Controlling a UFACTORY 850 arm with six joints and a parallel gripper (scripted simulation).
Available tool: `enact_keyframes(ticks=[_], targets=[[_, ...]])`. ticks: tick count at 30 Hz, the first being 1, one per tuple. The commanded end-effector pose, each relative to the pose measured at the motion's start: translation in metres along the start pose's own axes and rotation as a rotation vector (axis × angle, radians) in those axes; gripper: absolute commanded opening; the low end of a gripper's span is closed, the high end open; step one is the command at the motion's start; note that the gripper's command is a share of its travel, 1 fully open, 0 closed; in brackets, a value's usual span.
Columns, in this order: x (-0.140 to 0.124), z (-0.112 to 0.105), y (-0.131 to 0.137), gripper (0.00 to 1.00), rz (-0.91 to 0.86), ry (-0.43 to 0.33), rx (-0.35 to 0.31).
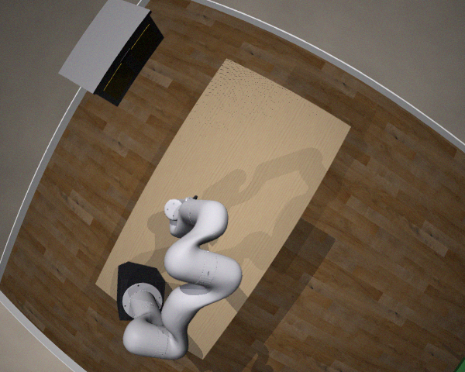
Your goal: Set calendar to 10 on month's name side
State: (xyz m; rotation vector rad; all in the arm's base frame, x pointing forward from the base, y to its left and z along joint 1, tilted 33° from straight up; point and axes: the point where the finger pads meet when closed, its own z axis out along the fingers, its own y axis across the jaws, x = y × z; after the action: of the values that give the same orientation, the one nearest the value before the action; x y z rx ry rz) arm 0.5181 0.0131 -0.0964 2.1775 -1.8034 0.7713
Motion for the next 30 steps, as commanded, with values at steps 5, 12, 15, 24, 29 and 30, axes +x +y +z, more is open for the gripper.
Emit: enact_keyframes(ticks=[5, 12, 15, 24, 29, 30], targets=[[0.0, 0.0, -0.001, 0.29, 0.0, 0.0, 0.001], [0.0, 0.0, -0.001, 0.29, 0.0, 0.0, 0.001], [0.0, 0.0, -0.001, 0.29, 0.0, 0.0, 0.001], [0.0, 0.0, -0.001, 0.29, 0.0, 0.0, 0.001], [0.0, -0.008, -0.001, 0.29, 0.0, 0.0, 0.001], [0.0, -0.012, -0.001, 0.29, 0.0, 0.0, 0.001]])
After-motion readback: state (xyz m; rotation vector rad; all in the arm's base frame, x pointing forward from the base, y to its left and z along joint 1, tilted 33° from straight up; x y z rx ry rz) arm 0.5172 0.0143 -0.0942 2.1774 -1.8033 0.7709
